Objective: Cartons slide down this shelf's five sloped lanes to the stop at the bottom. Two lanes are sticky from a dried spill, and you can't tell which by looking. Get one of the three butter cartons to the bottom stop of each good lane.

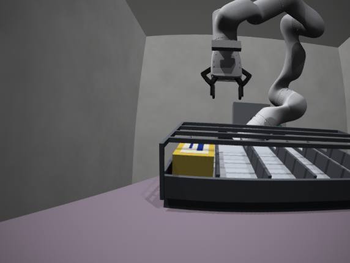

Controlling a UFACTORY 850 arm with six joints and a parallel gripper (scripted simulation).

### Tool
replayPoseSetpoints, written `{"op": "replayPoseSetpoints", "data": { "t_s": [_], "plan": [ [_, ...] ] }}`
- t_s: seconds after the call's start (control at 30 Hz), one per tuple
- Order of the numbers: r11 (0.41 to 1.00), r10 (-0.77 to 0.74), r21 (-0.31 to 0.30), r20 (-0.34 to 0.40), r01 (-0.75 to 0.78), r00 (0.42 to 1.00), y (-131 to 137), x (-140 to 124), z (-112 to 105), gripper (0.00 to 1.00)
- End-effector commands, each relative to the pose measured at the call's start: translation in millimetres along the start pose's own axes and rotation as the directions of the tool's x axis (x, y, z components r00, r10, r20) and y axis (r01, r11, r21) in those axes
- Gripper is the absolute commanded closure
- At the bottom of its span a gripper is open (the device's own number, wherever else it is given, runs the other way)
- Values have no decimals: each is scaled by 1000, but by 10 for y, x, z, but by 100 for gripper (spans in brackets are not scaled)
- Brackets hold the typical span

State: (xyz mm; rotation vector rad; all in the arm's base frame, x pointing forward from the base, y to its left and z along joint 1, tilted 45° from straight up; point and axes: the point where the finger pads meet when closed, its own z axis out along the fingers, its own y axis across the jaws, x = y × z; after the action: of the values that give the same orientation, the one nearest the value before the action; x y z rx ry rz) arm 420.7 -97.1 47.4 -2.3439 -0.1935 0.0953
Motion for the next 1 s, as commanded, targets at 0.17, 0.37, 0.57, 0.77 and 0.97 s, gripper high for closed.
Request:
{"op": "replayPoseSetpoints", "data": {
  "t_s": [0.17, 0.37, 0.57, 0.77, 0.97],
  "plan": [
    [1000, 6, -11, -10, -6, 1000, -1251, -216, -50, 10],
    [999, 35, -7, -10, -35, 999, -1835, -334, -22, 10],
    [999, 35, -7, -10, -35, 999, -2532, -463, -22, 10],
    [999, 35, -7, -10, -35, 999, -2800, -505, -39, 10],
    [1000, 29, 2, -8, -29, 1000, -3548, -637, -43, 10]
  ]
}}
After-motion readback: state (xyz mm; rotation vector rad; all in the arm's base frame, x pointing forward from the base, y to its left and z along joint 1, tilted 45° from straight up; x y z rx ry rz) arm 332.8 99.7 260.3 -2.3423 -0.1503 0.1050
